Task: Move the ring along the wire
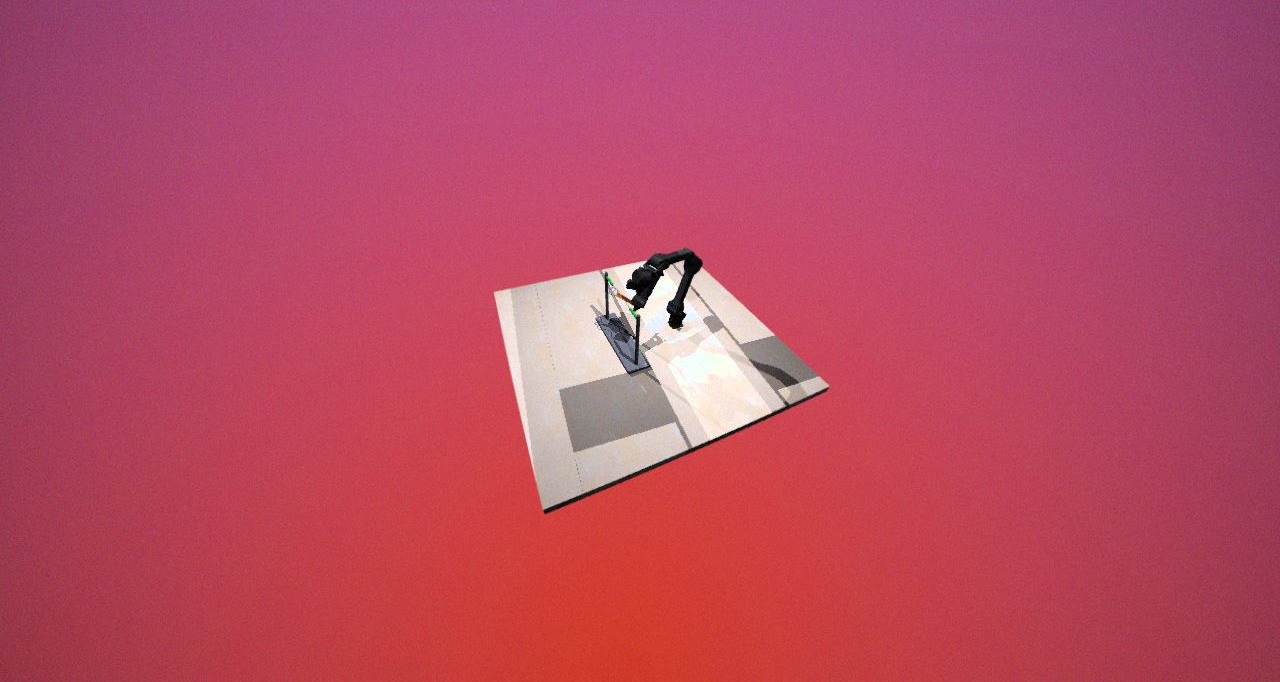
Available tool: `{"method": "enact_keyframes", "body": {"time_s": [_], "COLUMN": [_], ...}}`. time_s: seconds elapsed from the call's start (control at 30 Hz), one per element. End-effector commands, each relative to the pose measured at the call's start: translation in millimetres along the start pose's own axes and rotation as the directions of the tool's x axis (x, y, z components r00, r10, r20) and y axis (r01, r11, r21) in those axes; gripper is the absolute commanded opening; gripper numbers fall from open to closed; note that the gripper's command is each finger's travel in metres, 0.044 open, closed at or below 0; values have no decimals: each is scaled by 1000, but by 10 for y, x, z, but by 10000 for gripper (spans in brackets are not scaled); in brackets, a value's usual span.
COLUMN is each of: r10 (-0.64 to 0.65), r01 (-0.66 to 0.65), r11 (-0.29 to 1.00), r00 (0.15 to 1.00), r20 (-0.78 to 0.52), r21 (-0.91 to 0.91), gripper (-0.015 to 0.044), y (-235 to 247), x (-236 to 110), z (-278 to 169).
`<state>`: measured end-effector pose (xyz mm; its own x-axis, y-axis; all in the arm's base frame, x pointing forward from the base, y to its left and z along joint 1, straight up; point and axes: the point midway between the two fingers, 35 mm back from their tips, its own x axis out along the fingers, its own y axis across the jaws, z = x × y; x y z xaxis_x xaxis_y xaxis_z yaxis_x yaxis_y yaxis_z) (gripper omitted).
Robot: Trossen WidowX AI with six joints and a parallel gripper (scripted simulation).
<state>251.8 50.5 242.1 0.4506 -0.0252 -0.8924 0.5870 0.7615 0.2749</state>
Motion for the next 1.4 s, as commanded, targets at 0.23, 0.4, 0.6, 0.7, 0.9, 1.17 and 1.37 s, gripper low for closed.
{"method": "enact_keyframes", "body": {"time_s": [0.23,0.4,0.6,0.7,0.9,1.17,1.37], "r10": [-4,-3,2,5,15,30,43], "r01": [6,9,13,15,18,22,23], "r11": [986,957,882,832,711,507,332], "r00": [1000,1000,1000,999,999,999,998], "r20": [16,22,31,35,41,43,40], "r21": [-167,-290,-471,-554,-703,-862,-943], "gripper": [-150,-150,-150,-150,-150,-150,-150], "y": [-92,-198,-364,-442,-583,-735,-813], "x": [-13,-9,-3,1,7,14,18], "z": [41,70,142,189,304,496,656]}}
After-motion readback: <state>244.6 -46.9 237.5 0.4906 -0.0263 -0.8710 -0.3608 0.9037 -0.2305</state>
